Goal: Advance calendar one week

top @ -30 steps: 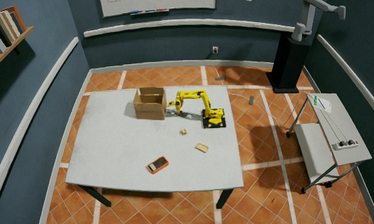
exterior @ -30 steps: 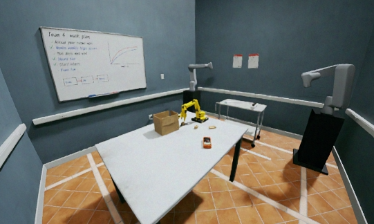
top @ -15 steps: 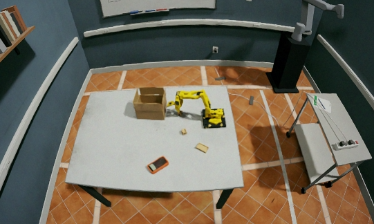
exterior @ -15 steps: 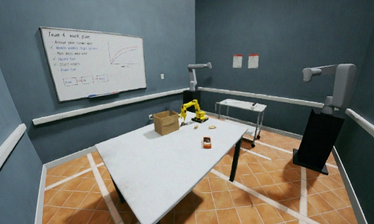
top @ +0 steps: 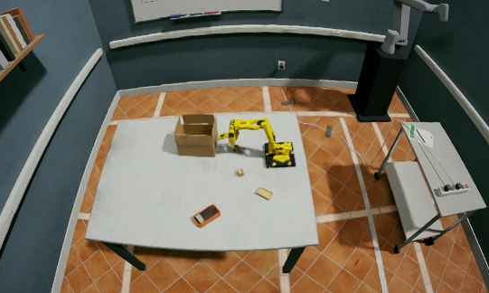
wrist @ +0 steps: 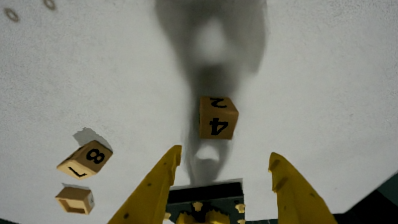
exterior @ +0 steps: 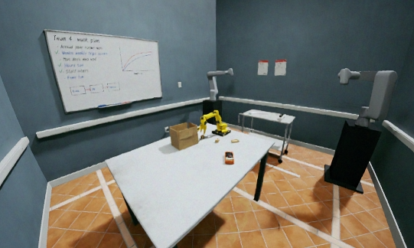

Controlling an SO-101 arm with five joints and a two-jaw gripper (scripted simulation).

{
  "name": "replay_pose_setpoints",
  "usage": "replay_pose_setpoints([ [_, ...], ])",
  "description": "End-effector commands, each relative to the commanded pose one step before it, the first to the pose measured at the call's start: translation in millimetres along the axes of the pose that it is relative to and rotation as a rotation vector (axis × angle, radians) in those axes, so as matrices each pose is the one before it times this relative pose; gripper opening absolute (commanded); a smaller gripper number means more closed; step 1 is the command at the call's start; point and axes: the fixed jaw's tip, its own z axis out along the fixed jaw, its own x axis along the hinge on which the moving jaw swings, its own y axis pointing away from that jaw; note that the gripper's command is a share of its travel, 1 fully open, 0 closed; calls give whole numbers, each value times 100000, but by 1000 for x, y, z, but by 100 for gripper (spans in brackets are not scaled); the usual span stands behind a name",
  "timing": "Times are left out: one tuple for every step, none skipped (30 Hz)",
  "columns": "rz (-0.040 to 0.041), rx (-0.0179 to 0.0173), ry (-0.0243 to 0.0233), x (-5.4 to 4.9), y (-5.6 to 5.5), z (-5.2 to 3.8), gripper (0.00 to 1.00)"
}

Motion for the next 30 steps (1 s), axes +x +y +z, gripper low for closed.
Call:
replay_pose_setpoints([
  [-2010,25,1586,1357,2558,1643,35],
  [0,0,0,0,0,0,35],
  [0,0,0,0,0,0,35],
  [0,0,0,0,0,0,35],
  [0,0,0,0,0,0,35],
  [0,0,0,0,0,0,35],
  [0,0,0,0,0,0,35],
  [0,0,0,0,0,0,35],
  [-2,-1,1,-4,-4,1,35],
  [0,0,0,-1,0,30,35],
  [0,0,0,-8,6,78,35],
  [0,0,0,-21,0,138,35],
  [0,0,0,-22,0,222,35],
  [0,0,0,-36,6,311,35],
  [0,0,0,-50,0,413,35],
  [0,0,0,-59,6,521,35],
  [0,0,0,-73,6,635,35],
  [0,0,0,-75,6,749,35],
  [0,0,0,-90,6,868,35],
  [0,0,0,-92,6,976,35],
  [0,0,0,-100,6,1090,35],
  [0,0,0,-102,6,1192,35],
  [0,0,0,-98,6,1288,35],
  [0,0,0,0,0,0,35],
  [0,0,0,0,0,0,35],
  [0,1,0,-97,7,1375,35],
  [0,0,0,-88,8,1456,35],
  [0,0,0,-78,8,1522,35],
  [0,0,0,-73,2,1577,35],
  [0,0,0,-57,3,1625,35],
])
